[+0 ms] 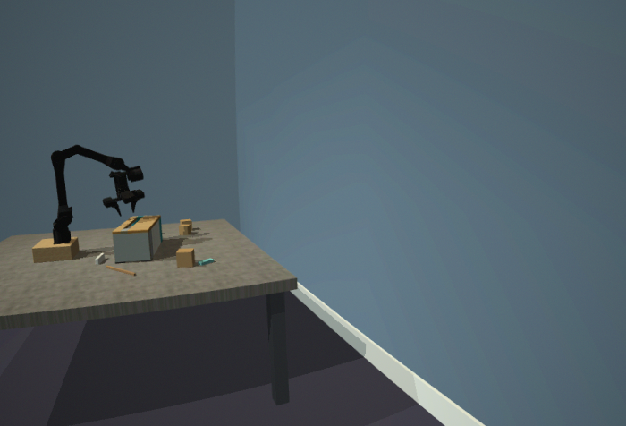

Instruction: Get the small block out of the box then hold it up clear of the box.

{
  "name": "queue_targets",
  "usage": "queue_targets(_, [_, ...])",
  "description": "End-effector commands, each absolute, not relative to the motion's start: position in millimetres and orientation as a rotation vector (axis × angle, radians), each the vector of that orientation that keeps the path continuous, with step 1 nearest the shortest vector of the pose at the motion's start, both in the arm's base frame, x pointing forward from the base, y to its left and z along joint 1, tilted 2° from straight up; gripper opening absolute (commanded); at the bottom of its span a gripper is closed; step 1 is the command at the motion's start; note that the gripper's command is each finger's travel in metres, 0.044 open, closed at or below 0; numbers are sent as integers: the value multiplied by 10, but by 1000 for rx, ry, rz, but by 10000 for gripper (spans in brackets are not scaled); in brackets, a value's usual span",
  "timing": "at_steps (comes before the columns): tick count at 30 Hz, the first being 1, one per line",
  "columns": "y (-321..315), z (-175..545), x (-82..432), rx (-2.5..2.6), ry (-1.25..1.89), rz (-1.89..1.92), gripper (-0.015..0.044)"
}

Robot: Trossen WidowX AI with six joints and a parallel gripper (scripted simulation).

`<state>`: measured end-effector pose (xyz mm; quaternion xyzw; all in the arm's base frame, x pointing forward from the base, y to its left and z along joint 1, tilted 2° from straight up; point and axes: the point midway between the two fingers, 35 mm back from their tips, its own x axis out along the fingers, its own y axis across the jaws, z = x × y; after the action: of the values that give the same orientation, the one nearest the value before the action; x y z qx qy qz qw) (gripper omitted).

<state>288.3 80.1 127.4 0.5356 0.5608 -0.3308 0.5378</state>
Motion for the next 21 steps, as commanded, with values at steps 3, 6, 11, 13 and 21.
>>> queue_targets(3, [904, 1249, 2813, 610, 1393, -287, 285])
queue_targets(6, [940, 1248, 2793, 318, 1385, -82, 285])
queue_targets(11, [999, 1251, 2762, -156, 1333, 229, 285])
queue_targets(13, [1015, 1253, 2753, -276, 1312, 303, 285])
queue_targets(21, [1073, 1264, 2722, -753, 1205, 590, 285])
